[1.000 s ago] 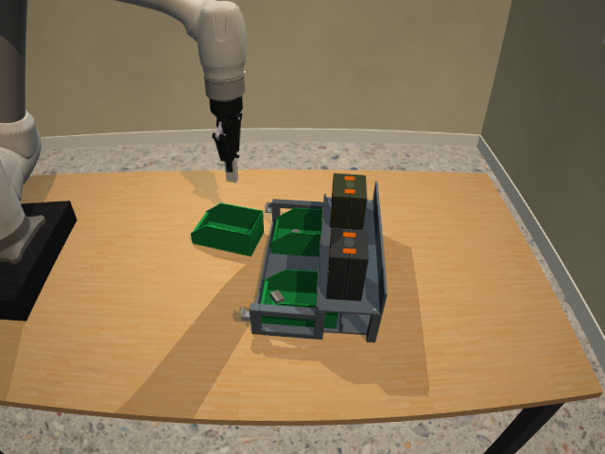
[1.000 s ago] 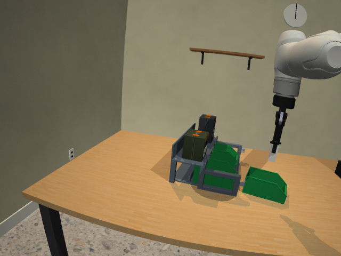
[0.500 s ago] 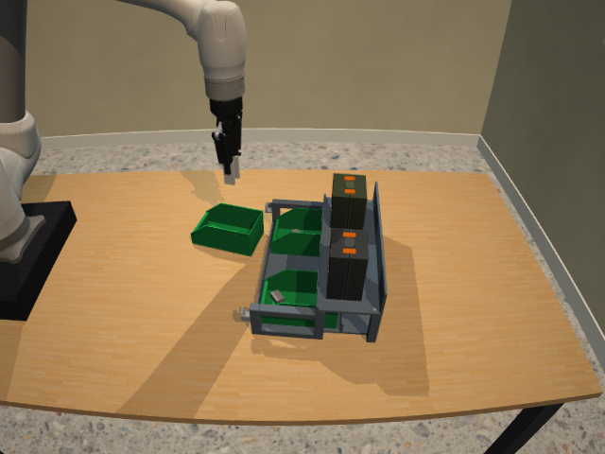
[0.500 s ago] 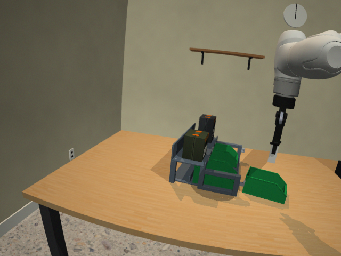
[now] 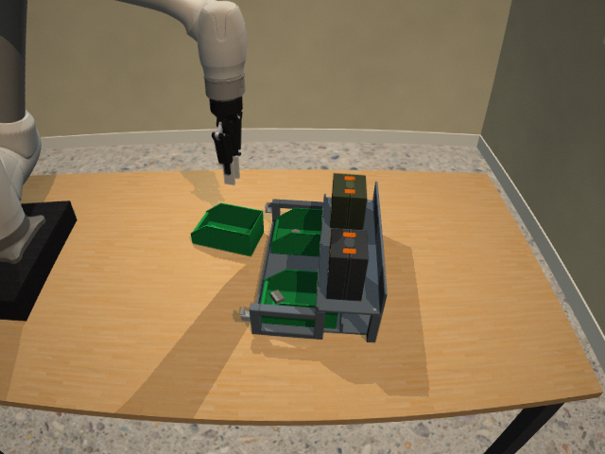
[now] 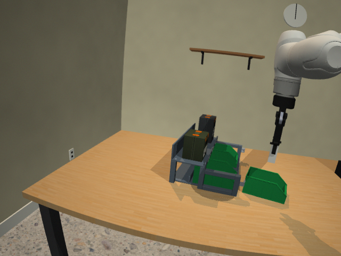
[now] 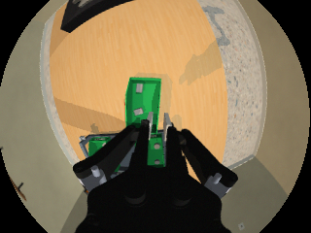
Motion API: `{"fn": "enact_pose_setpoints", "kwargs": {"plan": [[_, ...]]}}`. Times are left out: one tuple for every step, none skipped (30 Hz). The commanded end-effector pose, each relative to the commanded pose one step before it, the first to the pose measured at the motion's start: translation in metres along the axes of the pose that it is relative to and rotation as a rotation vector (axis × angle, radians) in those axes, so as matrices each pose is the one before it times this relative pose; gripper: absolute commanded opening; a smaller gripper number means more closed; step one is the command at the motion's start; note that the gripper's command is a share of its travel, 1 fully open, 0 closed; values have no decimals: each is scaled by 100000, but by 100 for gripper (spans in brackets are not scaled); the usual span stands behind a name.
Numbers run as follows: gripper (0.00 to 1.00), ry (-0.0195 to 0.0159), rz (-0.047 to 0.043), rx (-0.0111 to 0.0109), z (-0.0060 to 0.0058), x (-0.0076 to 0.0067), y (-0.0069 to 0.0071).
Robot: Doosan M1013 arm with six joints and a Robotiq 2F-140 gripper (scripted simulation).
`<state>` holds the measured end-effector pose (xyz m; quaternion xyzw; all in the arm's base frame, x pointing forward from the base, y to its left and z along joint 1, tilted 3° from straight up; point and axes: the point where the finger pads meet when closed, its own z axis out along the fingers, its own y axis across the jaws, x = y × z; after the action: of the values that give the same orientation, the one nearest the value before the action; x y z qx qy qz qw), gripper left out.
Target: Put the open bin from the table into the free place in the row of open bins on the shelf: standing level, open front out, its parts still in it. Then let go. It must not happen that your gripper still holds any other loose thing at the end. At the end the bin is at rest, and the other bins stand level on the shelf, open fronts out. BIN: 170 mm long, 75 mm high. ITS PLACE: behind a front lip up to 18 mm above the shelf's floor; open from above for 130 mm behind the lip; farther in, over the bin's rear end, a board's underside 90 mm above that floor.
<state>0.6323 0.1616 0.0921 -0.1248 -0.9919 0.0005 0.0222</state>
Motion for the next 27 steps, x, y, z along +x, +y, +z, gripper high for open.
{"fn": "enact_pose_setpoints", "kwargs": {"plan": [[15, 97, 121, 260, 241, 174, 78], [15, 0, 0, 0, 0, 0, 0], [15, 0, 0, 0, 0, 0, 0], [15, 0, 0, 0, 0, 0, 0], [15, 0, 0, 0, 0, 0, 0], [15, 0, 0, 0, 0, 0, 0], [15, 0, 0, 0, 0, 0, 0], [15, 0, 0, 0, 0, 0, 0], [15, 0, 0, 0, 0, 0, 0], [15, 0, 0, 0, 0, 0, 0], [15, 0, 0, 0, 0, 0, 0], [15, 0, 0, 0, 0, 0, 0], [15, 0, 0, 0, 0, 0, 0], [15, 0, 0, 0, 0, 0, 0], [15, 0, 0, 0, 2, 0, 0], [15, 0, 0, -1, 6, 0, 0], [15, 0, 0, -2, 10, 0, 0], [15, 0, 0, -3, 17, 0, 0], [15, -1, 0, -5, 24, 0, 0], [15, -1, 0, -6, 32, 0, 0], [15, -1, 0, -8, 41, -1, 0], [15, -1, 0, -10, 51, -1, 0], [15, -1, -1, -12, 61, -1, 0], [15, -2, -1, -14, 72, -1, 0], [15, 0, 0, 0, 0, 0, 0], [15, 0, 0, 0, 0, 0, 0], [15, -2, -1, -16, 82, -1, 0]]}}
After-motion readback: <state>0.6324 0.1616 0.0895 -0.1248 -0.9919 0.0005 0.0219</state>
